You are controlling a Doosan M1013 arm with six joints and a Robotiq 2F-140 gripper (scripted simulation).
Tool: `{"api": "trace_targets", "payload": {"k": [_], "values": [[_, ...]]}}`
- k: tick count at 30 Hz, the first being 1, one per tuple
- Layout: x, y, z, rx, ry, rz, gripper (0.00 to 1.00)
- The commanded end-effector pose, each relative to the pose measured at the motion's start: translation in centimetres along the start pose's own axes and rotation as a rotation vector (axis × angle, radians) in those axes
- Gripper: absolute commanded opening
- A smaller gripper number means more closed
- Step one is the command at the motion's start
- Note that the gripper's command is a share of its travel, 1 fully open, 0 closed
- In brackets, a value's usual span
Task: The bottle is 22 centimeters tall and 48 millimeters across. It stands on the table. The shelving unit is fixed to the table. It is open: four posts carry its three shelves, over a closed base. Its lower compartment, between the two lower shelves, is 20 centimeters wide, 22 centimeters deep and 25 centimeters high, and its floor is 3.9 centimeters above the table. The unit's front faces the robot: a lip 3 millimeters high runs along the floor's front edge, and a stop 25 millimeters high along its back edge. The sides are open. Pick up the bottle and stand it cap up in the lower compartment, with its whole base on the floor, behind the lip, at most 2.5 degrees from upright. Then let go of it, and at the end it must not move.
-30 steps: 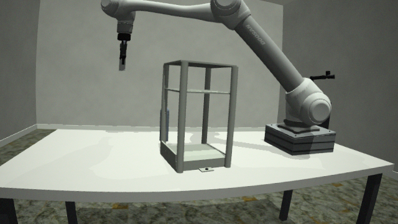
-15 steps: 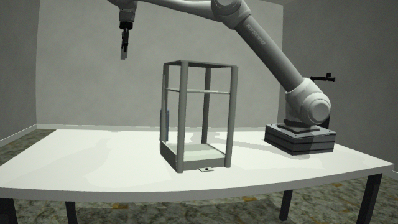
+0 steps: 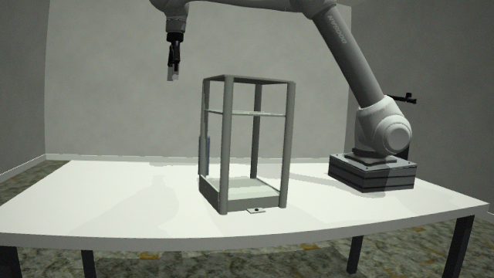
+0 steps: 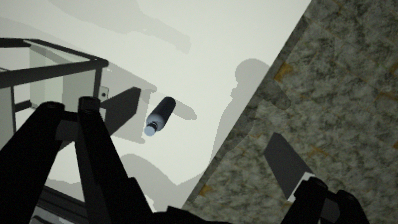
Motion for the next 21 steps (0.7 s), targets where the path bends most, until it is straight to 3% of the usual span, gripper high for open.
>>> {"api": "trace_targets", "payload": {"k": [1, 8, 9, 17, 21], "values": [[1.3, -2.7, 3.1, -0.006, 0.011, 0.003, 1.00], [2.7, -5.2, 5.9, -0.010, 0.011, -0.002, 1.00], [3.6, -6.6, 7.6, -0.012, 0.011, -0.004, 1.00], [5.9, -10.3, 12.0, -0.018, 0.011, -0.009, 1.00], [6.0, -10.5, 12.3, -0.018, 0.011, -0.009, 1.00]]}}
Point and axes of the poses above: the point where the finger pads meet when closed, its own x axis out along the fingers, its own y axis across the jaws, z = x × y, the point moved 9 cm from there along -x, back along the fingers, and after that the axes turned 8 degrees about -x, right-handed, at the moved point
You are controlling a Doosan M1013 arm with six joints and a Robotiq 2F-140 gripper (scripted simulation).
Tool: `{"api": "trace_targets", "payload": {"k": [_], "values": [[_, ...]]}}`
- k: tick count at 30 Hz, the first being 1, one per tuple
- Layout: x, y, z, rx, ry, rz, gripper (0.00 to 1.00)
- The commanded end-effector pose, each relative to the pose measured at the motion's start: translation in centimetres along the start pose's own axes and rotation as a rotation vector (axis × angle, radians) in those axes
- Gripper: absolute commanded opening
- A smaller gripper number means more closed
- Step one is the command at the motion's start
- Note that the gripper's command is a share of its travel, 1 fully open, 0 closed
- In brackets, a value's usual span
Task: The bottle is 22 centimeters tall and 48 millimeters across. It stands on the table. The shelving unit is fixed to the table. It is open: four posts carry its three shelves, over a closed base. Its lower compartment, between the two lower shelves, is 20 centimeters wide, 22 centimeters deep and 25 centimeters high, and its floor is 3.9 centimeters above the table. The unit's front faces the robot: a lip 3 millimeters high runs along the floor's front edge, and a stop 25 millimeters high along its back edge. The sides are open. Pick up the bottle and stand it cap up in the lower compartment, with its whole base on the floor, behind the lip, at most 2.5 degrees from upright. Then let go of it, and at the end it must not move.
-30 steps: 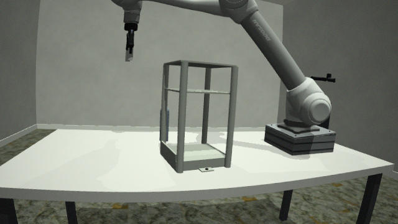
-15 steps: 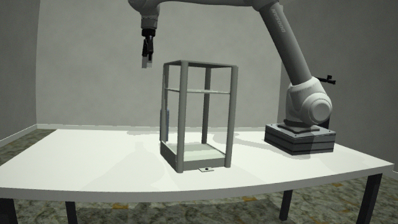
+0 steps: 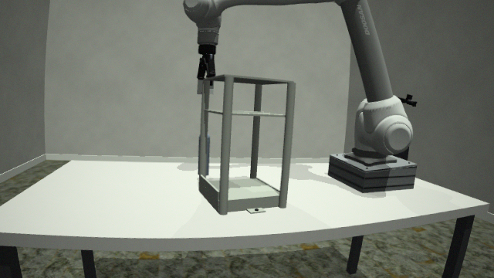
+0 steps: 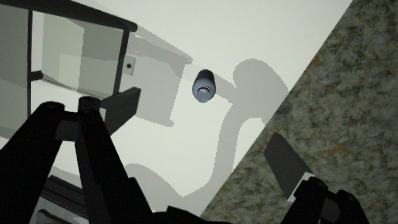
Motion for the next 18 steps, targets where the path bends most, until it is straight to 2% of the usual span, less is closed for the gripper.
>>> {"api": "trace_targets", "payload": {"k": [1, 13, 14, 16, 18], "values": [[0.23, -0.53, 0.64, -0.001, 0.003, 0.001, 1.00], [0.23, -0.53, 0.64, -0.001, 0.003, 0.001, 1.00], [0.23, -0.53, 0.64, 0.000, 0.003, 0.001, 0.40], [0.26, -0.43, 0.58, 0.010, -0.005, -0.010, 0.40], [0.34, -0.10, 0.40, 0.041, -0.033, -0.047, 0.40]]}}
Point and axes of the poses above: the point where the finger pads meet when closed, its own x axis out along the fingers, its own y axis across the jaws, z = x × y, the point moved 9 cm from there along -x, back along the fingers, and after that the axes turned 8 degrees about -x, right-handed, at the moved point
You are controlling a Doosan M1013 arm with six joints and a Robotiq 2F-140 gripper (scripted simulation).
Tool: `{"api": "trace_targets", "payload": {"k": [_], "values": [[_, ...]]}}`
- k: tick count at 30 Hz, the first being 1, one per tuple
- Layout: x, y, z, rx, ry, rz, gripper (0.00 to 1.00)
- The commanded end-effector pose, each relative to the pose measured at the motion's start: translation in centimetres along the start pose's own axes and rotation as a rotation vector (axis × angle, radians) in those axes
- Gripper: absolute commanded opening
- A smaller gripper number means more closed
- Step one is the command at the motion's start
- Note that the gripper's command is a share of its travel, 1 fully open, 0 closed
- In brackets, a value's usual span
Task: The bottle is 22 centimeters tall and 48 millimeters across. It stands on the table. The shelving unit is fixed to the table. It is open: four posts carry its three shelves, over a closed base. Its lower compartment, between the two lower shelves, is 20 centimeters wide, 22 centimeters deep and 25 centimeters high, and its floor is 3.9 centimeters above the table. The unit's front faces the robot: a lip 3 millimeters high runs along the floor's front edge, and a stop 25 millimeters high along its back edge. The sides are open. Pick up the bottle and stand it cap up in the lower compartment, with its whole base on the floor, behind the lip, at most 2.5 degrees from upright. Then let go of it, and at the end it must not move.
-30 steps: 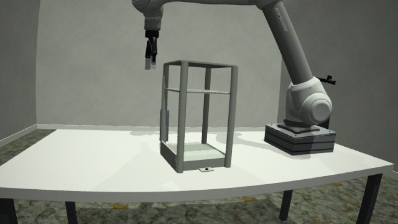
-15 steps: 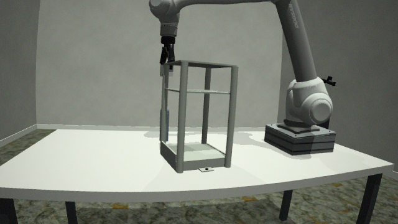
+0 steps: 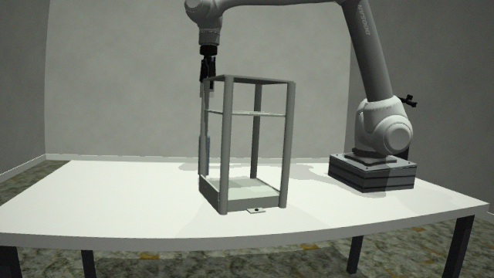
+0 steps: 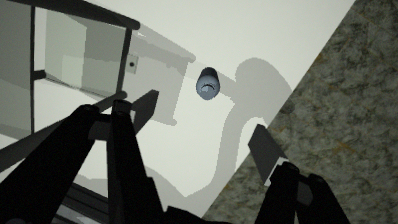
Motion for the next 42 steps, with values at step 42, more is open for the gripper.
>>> {"api": "trace_targets", "payload": {"k": [42], "values": [[5.4, 7.7, -1.4, 0.795, -0.682, -0.901, 0.40]]}}
Point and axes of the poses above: the point where the finger pads meet when closed, its own x axis out along the fingers, its own y axis across the jaws, z = x × y, the point moved 9 cm from there along -x, back along the fingers, and after that the axes turned 8 degrees about -x, right-handed, at the moved point
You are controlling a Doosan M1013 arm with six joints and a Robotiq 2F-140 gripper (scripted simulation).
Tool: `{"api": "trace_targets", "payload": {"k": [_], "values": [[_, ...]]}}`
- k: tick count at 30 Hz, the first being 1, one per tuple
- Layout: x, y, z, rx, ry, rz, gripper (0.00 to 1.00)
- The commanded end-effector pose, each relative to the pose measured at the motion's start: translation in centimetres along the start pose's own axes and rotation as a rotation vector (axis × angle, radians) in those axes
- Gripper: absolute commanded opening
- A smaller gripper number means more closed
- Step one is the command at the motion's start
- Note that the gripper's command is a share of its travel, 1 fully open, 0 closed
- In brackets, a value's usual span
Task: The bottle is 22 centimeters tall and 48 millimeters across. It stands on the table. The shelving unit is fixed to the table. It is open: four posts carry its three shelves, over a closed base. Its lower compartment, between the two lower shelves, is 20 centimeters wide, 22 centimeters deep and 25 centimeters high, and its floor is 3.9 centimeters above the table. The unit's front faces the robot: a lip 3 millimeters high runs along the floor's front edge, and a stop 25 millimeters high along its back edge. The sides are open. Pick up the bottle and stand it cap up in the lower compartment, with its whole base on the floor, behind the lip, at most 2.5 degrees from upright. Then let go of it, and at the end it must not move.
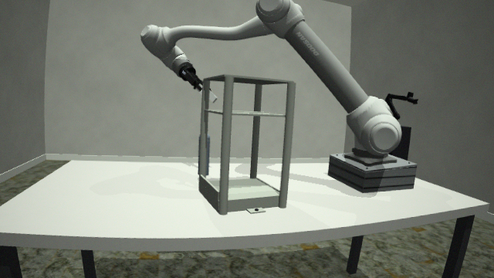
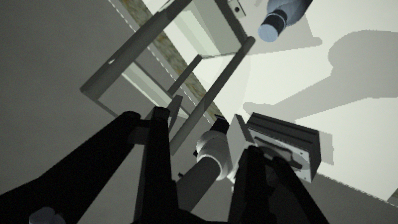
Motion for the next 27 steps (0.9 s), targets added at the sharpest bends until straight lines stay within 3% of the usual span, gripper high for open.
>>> {"api": "trace_targets", "payload": {"k": [1, 10, 12, 13, 21, 27], "values": [[0.3, 1.0, -0.7, 0.098, -0.078, -0.111, 0.40], [0.9, 2.8, -1.7, 0.265, -0.222, -0.302, 0.40], [0.9, 2.8, -1.7, 0.265, -0.222, -0.302, 0.40], [1.1, 3.4, -1.9, 0.319, -0.268, -0.364, 0.40], [2.1, 4.9, -2.3, 0.461, -0.389, -0.525, 0.40], [2.3, 5.1, -2.4, 0.479, -0.406, -0.546, 0.40]]}}
Point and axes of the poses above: the point where the finger pads meet when closed, its own x axis out along the fingers, its own y axis across the jaws, z = x × y, the point moved 9 cm from there along -x, back along the fingers, and after that the axes turned 8 degrees about -x, right-handed, at the moved point
